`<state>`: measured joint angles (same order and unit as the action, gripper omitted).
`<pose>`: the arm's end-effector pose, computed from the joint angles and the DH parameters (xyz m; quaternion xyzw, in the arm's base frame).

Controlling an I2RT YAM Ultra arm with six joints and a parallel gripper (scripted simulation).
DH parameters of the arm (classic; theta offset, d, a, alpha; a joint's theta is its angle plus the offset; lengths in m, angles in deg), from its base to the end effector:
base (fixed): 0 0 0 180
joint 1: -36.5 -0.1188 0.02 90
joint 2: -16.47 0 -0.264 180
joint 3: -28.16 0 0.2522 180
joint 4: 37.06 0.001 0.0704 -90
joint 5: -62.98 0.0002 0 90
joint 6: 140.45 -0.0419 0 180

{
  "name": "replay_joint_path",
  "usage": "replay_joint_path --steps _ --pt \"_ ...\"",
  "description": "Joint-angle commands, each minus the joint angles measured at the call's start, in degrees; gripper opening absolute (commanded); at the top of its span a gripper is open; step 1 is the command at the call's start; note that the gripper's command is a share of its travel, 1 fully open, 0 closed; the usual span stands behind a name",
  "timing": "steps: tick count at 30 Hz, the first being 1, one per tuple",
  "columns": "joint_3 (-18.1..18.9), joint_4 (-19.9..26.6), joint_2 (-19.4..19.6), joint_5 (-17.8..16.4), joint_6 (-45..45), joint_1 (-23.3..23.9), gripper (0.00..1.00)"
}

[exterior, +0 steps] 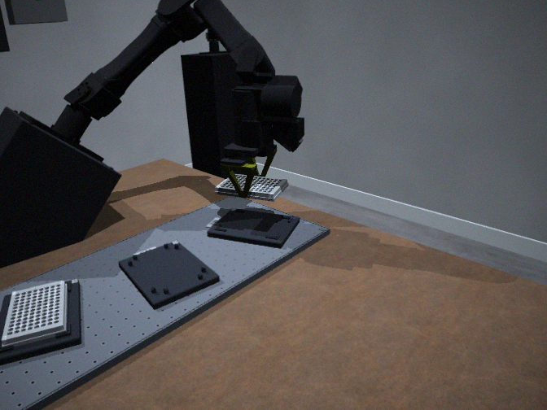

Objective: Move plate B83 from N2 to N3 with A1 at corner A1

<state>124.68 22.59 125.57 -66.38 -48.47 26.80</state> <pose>0.3736 0.0918 0.2154 -0.1464 0.9202 0.3418 0.1227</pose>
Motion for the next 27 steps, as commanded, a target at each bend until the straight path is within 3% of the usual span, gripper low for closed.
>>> replay_joint_path --steps 1,14,27 --pt "0.29 0.05 -0.52 -0.05 0.04 0.73 0.0" --pt "0.29 0.05 -0.52 -0.05 0.04 0.73 0.0" --pt "-4.01 -1.89 1.14 -1.4 -18.59 5.67 0.0"
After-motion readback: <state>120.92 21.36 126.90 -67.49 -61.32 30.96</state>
